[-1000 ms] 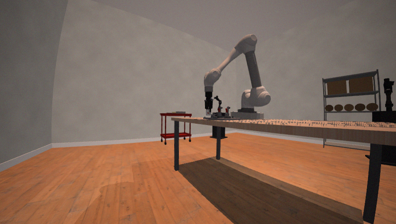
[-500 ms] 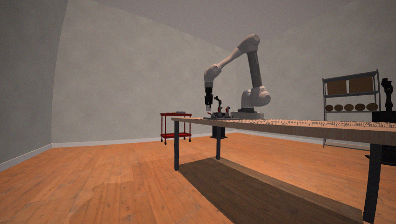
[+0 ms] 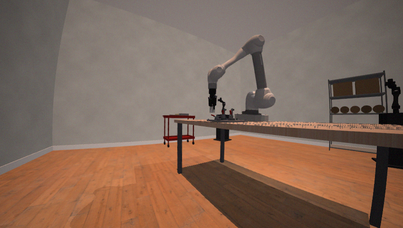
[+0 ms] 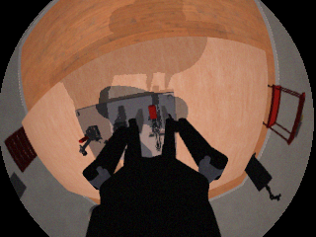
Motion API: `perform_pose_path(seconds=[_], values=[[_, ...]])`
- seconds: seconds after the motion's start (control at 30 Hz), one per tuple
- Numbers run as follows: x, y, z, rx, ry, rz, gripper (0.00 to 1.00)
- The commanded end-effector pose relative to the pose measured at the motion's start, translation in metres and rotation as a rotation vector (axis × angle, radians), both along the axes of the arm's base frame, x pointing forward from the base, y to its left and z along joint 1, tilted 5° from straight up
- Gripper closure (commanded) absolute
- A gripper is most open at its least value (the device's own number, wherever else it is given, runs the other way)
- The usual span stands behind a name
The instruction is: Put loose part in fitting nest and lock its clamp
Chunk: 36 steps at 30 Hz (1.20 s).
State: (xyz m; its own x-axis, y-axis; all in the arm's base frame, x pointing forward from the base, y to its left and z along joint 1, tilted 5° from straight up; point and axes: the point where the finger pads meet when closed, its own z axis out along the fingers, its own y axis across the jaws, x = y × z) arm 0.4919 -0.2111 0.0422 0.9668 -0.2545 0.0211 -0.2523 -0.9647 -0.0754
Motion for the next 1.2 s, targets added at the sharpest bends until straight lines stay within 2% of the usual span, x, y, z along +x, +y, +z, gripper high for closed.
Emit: perform_pose_path(seconds=[0.0, 0.1, 0.13, 1.17], values=[[0.0000, 0.0000, 0.0001, 0.000, 0.000, 0.000, 0.65], [0.0000, 0.0000, 0.0001, 0.000, 0.000, 0.000, 0.65], [0.0000, 0.0000, 0.0001, 0.000, 0.000, 0.000, 0.90], [0.0000, 0.0000, 0.0001, 0.000, 0.000, 0.000, 0.90]])
